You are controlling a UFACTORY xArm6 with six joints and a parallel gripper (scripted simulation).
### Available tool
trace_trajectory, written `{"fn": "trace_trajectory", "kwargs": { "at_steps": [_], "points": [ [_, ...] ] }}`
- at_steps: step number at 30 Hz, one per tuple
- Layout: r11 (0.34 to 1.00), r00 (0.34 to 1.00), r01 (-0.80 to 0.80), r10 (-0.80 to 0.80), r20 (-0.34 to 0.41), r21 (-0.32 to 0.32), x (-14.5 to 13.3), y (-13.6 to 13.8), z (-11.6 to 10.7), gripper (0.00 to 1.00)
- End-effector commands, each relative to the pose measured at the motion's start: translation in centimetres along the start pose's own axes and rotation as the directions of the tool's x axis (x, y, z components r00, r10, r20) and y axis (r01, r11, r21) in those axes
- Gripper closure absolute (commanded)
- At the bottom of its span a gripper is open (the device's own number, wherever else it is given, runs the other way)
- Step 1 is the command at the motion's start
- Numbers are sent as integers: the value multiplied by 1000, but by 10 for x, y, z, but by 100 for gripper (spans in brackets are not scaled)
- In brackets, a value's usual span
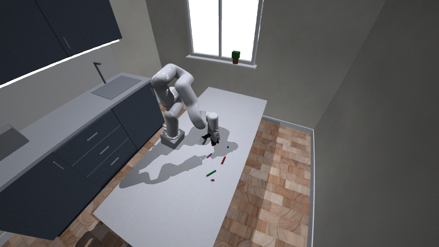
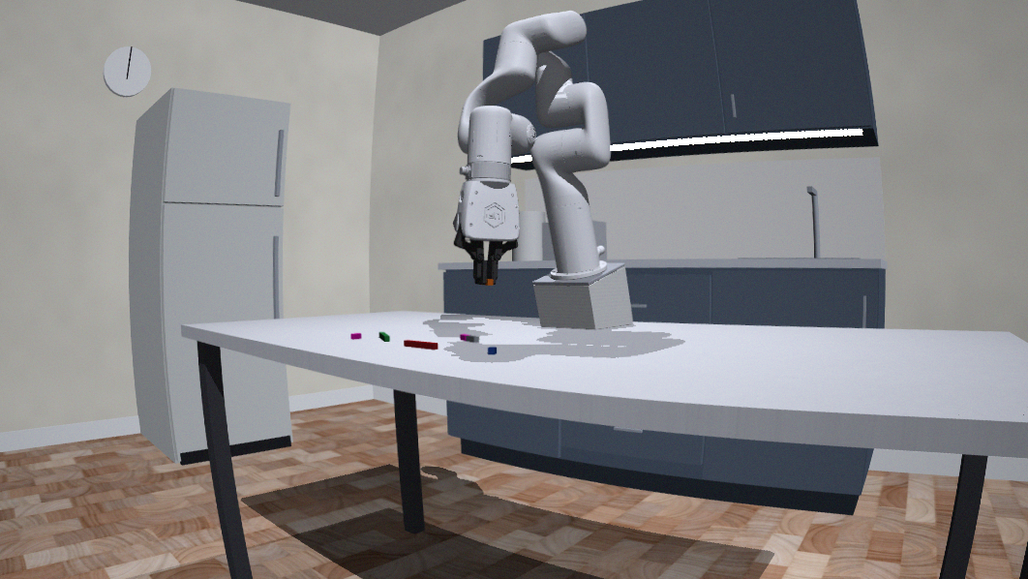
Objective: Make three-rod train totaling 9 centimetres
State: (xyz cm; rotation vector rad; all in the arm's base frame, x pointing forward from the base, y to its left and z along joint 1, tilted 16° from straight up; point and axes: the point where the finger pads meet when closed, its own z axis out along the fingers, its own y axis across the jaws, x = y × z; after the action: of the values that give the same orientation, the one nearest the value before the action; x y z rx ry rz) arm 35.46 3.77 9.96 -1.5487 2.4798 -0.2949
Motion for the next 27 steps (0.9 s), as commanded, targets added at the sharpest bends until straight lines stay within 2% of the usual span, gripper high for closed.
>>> {"fn": "trace_trajectory", "kwargs": {
  "at_steps": [1,20,27],
  "points": [
    [997,997,71,-71,32,-21,6,-1,-1,96],
    [997,996,78,-77,32,-21,7,0,0,96],
    [997,996,78,-77,32,-21,7,0,20,96]
  ]
}}
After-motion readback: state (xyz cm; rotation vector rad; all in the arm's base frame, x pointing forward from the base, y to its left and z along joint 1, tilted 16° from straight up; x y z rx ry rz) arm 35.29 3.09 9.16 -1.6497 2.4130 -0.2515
